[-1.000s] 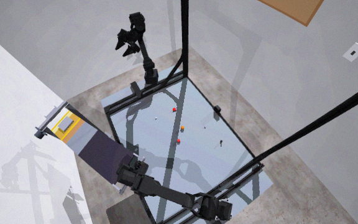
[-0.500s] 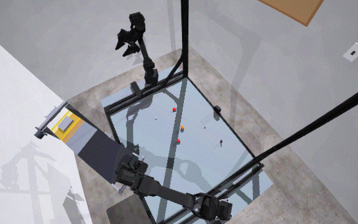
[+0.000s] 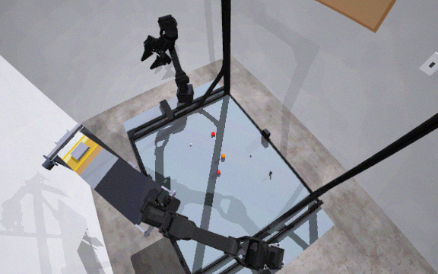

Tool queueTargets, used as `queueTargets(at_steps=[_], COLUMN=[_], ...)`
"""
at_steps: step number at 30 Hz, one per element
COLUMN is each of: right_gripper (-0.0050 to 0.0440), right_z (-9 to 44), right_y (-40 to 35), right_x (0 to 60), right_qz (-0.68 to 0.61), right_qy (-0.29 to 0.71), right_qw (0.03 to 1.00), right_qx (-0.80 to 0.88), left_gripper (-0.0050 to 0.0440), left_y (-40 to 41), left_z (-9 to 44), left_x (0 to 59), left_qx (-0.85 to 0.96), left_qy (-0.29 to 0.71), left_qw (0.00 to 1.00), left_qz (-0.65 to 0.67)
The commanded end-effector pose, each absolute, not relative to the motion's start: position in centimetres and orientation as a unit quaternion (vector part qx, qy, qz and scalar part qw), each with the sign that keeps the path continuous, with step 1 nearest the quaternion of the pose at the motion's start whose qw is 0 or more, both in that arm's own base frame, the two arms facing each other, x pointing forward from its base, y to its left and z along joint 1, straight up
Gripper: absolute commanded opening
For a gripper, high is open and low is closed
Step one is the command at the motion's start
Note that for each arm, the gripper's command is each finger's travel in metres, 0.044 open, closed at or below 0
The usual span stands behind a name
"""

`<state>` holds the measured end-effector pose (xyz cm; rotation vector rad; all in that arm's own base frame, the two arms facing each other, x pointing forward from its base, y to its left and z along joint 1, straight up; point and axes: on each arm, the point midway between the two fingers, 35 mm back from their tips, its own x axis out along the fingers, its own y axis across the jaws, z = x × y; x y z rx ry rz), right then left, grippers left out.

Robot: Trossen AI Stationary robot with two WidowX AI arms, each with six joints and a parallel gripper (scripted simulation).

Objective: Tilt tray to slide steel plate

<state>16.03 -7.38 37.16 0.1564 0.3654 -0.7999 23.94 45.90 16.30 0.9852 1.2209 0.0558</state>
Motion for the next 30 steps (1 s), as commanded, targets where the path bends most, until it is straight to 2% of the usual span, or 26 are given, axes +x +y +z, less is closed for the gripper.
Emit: queueTargets(at_steps=[1, 30], right_gripper=[0.044, 0.044], right_z=[37.2, 37.2], right_y=[-7.4, -7.4], right_x=[16.0, 16.0], right_qz=[-0.388, -0.388], right_qy=[0.176, 0.176], right_qw=[0.902, 0.902], right_qx=[0.076, 0.076], left_gripper=[0.0, 0.0], left_y=[46.1, 46.2], left_z=[18.8, 19.9], left_x=[24.0, 24.1], left_qx=[0.457, 0.465], left_qy=[0.54, 0.533], left_qw=[0.706, 0.705], left_qz=[0.044, 0.054])
